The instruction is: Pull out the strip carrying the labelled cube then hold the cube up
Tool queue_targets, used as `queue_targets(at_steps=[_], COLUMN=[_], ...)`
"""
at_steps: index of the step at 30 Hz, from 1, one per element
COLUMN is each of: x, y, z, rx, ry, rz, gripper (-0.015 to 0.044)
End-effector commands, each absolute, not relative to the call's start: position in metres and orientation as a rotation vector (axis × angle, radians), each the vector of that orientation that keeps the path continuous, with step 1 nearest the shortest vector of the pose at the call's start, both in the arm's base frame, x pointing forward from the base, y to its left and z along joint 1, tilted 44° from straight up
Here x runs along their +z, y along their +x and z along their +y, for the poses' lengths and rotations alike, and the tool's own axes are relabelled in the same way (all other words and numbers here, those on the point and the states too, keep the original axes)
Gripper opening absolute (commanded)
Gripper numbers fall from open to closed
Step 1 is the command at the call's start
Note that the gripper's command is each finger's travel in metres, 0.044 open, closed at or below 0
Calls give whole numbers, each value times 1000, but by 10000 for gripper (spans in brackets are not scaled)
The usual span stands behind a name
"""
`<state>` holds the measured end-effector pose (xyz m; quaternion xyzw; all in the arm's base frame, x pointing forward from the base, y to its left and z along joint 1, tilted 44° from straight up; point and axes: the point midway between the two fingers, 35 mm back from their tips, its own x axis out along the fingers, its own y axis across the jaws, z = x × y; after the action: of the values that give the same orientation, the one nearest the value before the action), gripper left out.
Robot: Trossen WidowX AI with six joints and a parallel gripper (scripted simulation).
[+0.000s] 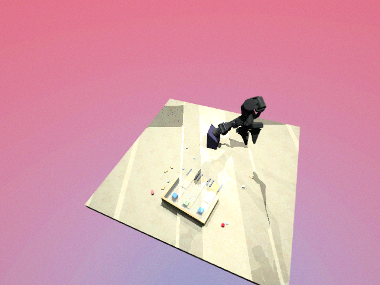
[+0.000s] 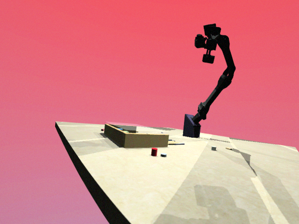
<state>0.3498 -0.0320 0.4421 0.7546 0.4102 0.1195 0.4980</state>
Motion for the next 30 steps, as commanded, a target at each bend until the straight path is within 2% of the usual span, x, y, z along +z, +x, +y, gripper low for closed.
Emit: queue_targets(at_steps=[1, 15, 30], x=[441, 302, 156], y=[351, 399, 377], z=[-33, -61, -54], rx=[290, 334, 348], ry=[1821, 1394, 969], rz=[991, 815, 674], gripper=[400, 400, 400])
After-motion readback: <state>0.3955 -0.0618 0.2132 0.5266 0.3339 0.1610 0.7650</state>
